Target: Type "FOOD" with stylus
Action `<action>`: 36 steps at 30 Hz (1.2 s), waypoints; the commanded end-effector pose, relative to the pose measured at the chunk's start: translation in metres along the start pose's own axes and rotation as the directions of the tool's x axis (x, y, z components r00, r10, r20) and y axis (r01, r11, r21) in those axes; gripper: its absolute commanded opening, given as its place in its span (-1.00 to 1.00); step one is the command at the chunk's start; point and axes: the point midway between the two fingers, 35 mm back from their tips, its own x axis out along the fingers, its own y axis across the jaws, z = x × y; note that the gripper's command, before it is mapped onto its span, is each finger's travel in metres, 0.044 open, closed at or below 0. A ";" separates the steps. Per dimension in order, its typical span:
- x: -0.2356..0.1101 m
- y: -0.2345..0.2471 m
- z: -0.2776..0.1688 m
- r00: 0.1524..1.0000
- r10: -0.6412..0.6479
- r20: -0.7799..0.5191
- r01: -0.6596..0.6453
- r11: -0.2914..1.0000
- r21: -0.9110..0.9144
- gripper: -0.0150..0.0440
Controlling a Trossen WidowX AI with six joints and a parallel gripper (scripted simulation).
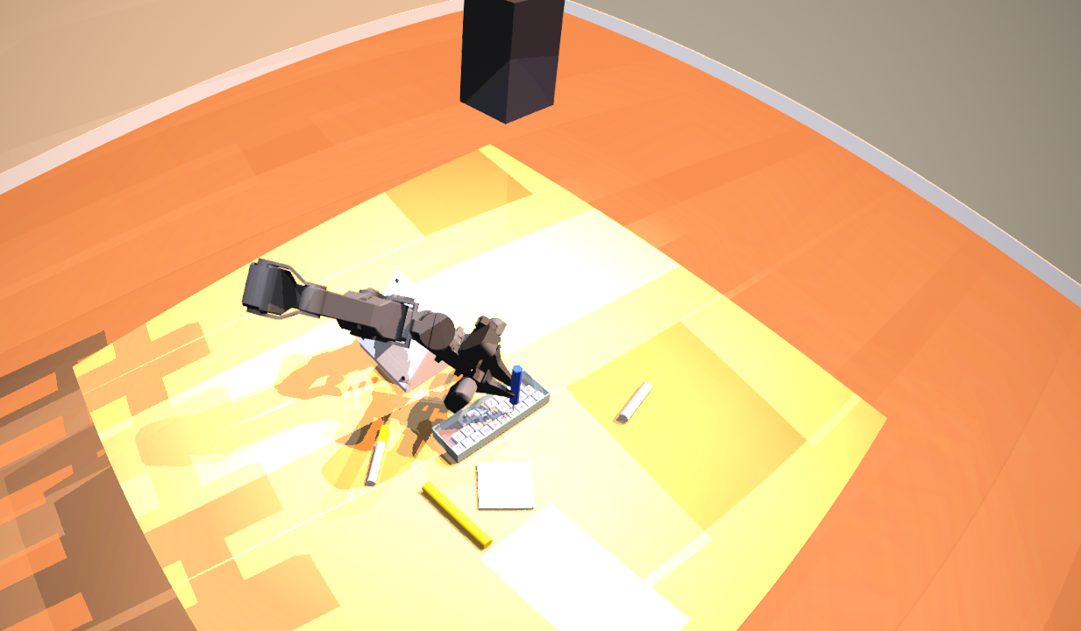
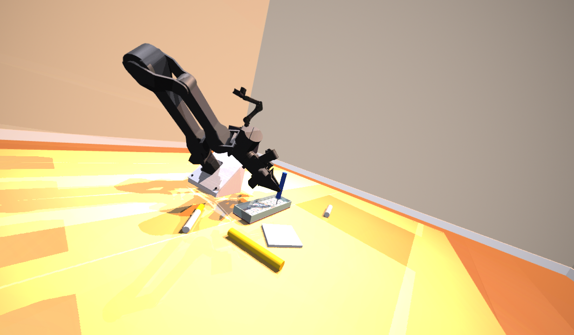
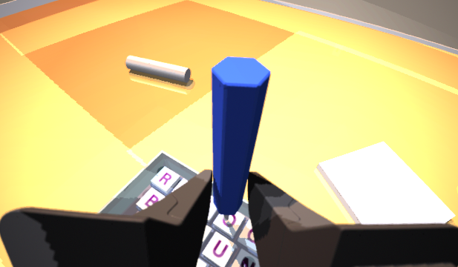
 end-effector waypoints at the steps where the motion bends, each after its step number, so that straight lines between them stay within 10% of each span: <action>1: -0.005 -0.001 0.013 1.000 -0.003 0.011 0.003 1.000 0.006 -0.22; 36: -0.006 -0.001 0.012 1.000 -0.004 0.012 0.004 1.000 0.006 -0.49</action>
